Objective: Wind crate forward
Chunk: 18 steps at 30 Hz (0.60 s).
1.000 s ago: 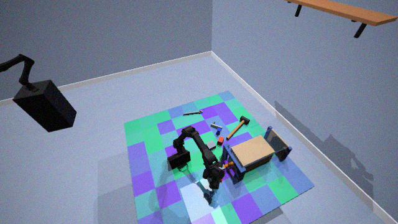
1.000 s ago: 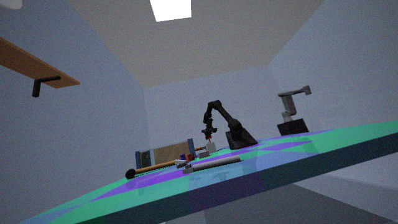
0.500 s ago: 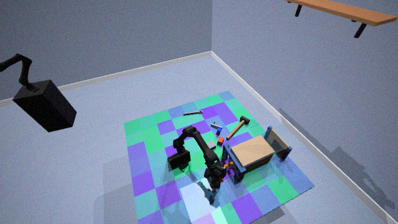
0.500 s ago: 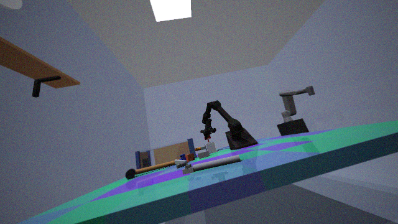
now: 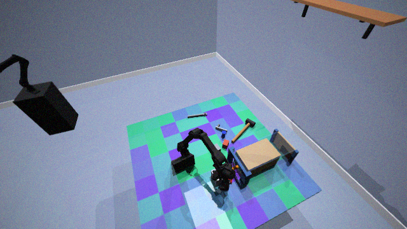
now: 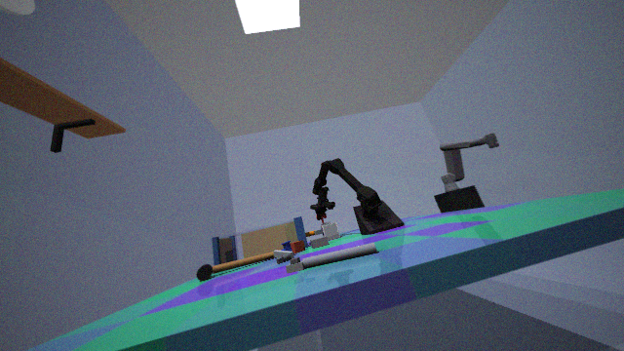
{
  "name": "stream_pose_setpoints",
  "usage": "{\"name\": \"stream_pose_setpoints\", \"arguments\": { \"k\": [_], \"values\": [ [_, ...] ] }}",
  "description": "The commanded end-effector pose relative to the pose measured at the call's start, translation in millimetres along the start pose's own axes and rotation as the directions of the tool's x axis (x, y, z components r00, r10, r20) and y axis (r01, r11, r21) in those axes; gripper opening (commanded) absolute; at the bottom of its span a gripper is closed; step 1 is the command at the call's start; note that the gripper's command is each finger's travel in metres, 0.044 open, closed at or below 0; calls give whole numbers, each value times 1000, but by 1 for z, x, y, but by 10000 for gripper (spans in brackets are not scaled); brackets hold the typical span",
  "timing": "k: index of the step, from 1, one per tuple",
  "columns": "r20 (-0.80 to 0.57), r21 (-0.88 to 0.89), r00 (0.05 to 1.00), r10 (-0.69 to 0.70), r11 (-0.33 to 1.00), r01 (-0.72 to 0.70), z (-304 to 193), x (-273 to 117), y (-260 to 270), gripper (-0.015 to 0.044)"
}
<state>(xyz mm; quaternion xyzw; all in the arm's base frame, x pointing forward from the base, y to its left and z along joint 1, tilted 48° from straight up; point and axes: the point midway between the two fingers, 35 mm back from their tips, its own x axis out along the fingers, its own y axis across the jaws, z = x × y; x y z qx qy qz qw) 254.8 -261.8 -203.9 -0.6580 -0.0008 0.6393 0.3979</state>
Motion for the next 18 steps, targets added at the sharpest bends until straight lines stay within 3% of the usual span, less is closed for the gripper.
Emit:
{"name": "stream_pose_setpoints", "arguments": {
  "k": [1,18],
  "values": [
    [-2,-8,1000,-26,1000,26,-6,5,-15,0],
    [-2,-9,1000,-28,1000,28,-14,9,-33,0]
  ]
}}
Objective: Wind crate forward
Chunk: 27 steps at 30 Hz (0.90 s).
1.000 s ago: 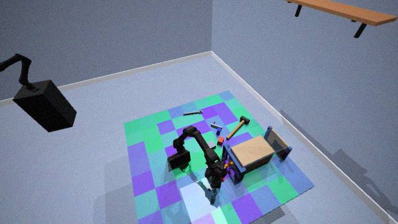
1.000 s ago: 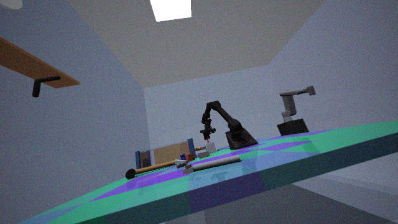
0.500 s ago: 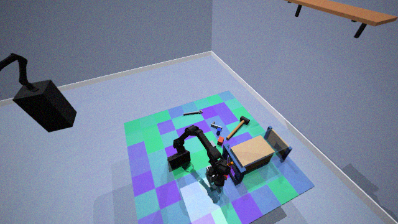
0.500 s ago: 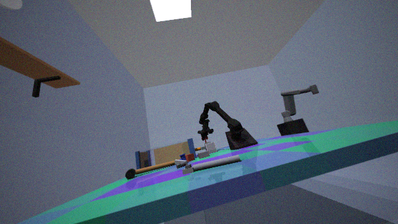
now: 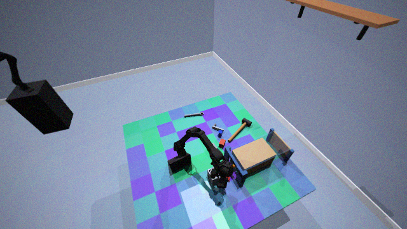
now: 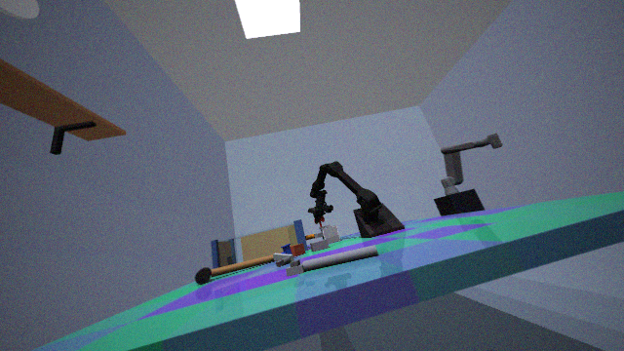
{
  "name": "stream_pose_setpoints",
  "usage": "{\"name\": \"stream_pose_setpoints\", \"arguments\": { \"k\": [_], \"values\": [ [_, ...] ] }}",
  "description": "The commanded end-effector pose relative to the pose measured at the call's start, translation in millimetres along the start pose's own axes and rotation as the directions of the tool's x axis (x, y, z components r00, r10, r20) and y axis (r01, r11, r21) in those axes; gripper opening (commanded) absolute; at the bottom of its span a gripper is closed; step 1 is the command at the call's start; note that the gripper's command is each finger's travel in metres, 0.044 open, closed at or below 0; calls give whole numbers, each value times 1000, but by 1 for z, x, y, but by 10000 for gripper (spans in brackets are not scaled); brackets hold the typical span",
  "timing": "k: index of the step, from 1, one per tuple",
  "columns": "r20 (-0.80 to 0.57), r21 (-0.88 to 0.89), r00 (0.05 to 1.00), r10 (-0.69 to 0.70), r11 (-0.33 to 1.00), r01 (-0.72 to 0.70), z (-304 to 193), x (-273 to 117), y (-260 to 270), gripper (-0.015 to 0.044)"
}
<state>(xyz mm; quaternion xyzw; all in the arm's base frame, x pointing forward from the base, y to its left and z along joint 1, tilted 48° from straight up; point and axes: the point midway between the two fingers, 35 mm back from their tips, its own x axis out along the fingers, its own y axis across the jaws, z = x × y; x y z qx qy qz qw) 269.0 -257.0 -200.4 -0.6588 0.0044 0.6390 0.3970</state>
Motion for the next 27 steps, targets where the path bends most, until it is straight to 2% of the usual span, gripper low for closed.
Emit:
{"name": "stream_pose_setpoints", "arguments": {
  "k": [1,27],
  "values": [
    [4,-13,999,-35,999,36,-5,7,-21,0],
    [5,-13,999,-38,999,38,-10,9,-50,0]
  ]
}}
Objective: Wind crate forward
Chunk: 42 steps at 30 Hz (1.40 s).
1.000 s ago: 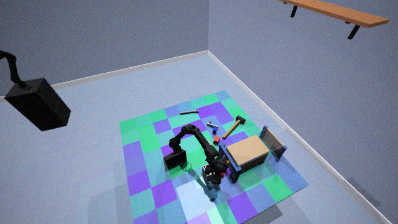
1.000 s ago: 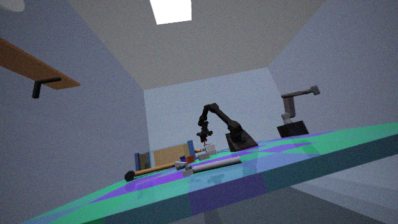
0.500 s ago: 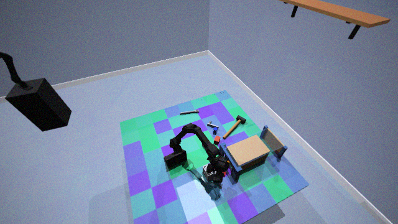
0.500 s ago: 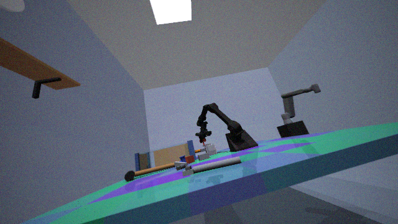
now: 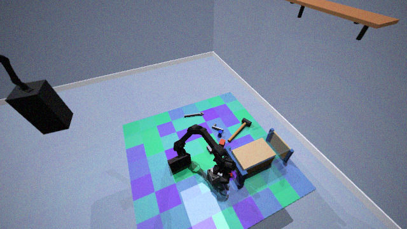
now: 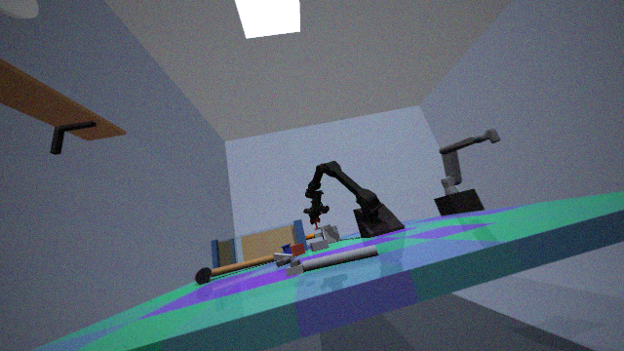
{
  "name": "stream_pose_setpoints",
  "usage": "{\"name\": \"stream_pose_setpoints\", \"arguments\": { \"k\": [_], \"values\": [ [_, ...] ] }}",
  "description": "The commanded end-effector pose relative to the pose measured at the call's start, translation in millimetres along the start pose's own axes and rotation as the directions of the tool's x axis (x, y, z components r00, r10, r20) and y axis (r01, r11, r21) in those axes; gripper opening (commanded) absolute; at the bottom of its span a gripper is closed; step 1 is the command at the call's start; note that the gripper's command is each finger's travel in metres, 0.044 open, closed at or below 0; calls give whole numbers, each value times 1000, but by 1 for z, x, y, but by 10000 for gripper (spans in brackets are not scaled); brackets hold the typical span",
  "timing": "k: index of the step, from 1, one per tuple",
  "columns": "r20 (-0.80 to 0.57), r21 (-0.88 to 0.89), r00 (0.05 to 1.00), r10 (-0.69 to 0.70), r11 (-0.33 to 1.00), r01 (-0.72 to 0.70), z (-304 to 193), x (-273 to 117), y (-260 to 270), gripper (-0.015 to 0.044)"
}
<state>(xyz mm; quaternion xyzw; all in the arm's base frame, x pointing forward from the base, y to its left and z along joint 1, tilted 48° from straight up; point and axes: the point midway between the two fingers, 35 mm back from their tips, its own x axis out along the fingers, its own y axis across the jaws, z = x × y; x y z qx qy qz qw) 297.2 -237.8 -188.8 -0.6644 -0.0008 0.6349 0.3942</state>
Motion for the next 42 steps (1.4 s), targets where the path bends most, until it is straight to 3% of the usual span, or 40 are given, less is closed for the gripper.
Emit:
{"name": "stream_pose_setpoints", "arguments": {
  "k": [1,42],
  "values": [
    [13,2,999,-32,999,32,2,4,-18,0],
    [15,2,999,-35,999,35,9,0,-62,0]
  ]
}}
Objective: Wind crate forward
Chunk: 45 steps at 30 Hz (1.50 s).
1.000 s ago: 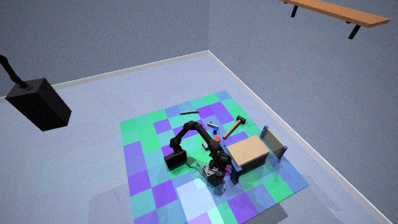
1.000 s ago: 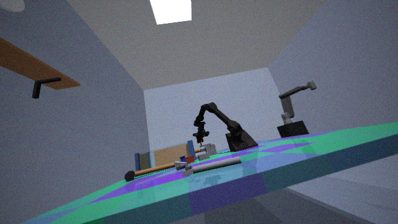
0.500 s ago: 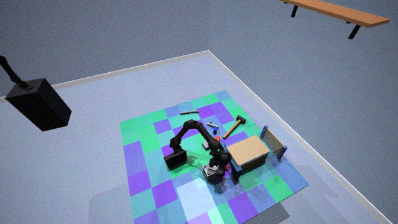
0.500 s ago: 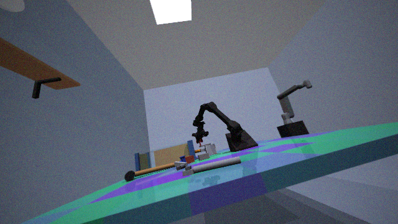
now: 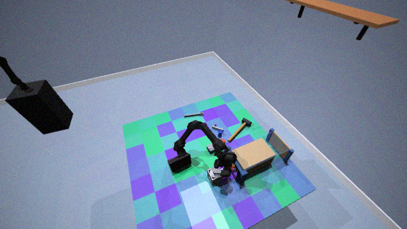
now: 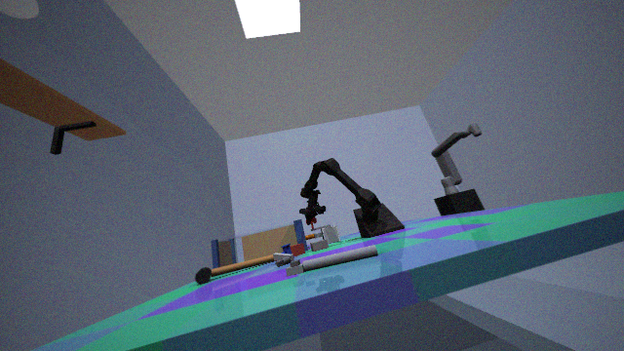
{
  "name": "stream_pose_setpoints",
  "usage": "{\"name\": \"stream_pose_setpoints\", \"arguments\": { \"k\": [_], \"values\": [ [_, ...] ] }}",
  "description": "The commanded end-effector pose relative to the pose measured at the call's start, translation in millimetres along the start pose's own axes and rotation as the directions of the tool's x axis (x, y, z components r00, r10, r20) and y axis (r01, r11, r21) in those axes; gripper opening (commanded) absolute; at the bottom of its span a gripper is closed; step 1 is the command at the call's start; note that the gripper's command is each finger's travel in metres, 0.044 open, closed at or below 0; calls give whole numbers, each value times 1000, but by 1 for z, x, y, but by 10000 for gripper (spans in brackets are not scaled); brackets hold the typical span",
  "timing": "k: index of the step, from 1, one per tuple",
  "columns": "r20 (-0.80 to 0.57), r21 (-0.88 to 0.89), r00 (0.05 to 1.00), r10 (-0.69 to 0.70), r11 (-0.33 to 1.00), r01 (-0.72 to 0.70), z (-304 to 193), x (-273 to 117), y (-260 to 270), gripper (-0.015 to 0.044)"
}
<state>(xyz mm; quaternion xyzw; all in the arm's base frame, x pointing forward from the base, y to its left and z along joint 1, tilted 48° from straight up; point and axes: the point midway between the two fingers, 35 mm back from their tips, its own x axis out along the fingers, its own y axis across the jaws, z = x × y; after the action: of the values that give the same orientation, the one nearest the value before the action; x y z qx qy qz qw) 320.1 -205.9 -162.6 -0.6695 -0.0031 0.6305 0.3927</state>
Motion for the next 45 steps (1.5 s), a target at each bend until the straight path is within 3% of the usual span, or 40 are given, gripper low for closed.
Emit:
{"name": "stream_pose_setpoints", "arguments": {
  "k": [1,45],
  "values": [
    [25,12,999,-31,999,31,9,1,-17,0],
    [28,13,999,-33,999,33,35,-12,-55,0]
  ]
}}
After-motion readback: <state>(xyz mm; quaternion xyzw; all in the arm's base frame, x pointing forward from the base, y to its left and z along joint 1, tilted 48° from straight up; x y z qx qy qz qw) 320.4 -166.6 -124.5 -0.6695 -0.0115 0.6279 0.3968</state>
